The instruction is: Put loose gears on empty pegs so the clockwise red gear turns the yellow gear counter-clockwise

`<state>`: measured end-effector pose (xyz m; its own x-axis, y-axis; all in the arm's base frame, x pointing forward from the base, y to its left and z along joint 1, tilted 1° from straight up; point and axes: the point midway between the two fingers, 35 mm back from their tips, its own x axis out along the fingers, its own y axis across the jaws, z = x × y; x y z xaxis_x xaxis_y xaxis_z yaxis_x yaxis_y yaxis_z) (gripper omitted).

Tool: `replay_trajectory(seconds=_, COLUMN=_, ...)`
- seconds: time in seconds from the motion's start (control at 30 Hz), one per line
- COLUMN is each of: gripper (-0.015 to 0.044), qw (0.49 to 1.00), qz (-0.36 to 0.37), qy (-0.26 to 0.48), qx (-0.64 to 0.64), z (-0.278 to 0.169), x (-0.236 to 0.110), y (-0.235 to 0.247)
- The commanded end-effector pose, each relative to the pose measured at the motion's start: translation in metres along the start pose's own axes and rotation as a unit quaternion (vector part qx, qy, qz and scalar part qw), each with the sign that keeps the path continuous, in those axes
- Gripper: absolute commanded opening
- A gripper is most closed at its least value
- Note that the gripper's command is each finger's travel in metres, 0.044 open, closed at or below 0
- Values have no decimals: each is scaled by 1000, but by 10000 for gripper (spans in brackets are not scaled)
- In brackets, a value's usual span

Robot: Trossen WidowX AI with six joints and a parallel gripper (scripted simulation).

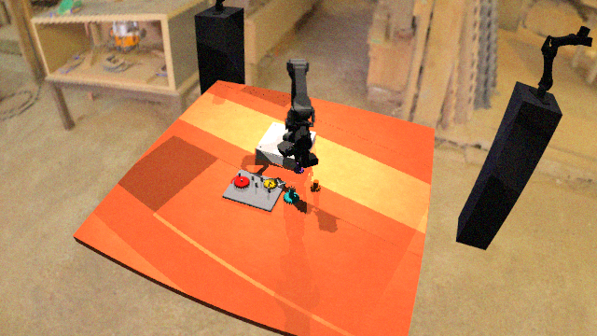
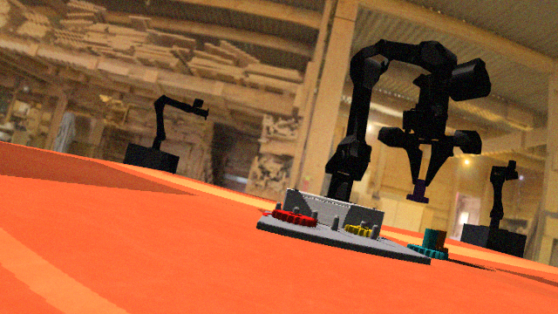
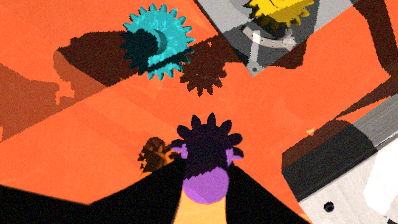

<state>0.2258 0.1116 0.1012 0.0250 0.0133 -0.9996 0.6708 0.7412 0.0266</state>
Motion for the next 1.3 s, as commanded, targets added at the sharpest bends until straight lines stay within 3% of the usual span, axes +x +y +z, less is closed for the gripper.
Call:
replay_trajectory(seconds=0.0, gripper=0, qw=1000, qz=7, qy=-4, qx=0, z=1, x=-13, y=1)
replay_trajectory(seconds=0.67, gripper=0, qw=1000, qz=5, qy=-3, qx=1, z=-3, x=-60, y=-10)
replay_trajectory(seconds=1.27, gripper=0, qw=1000, qz=5, qy=-4, qx=1, z=26, x=-47, y=-15)
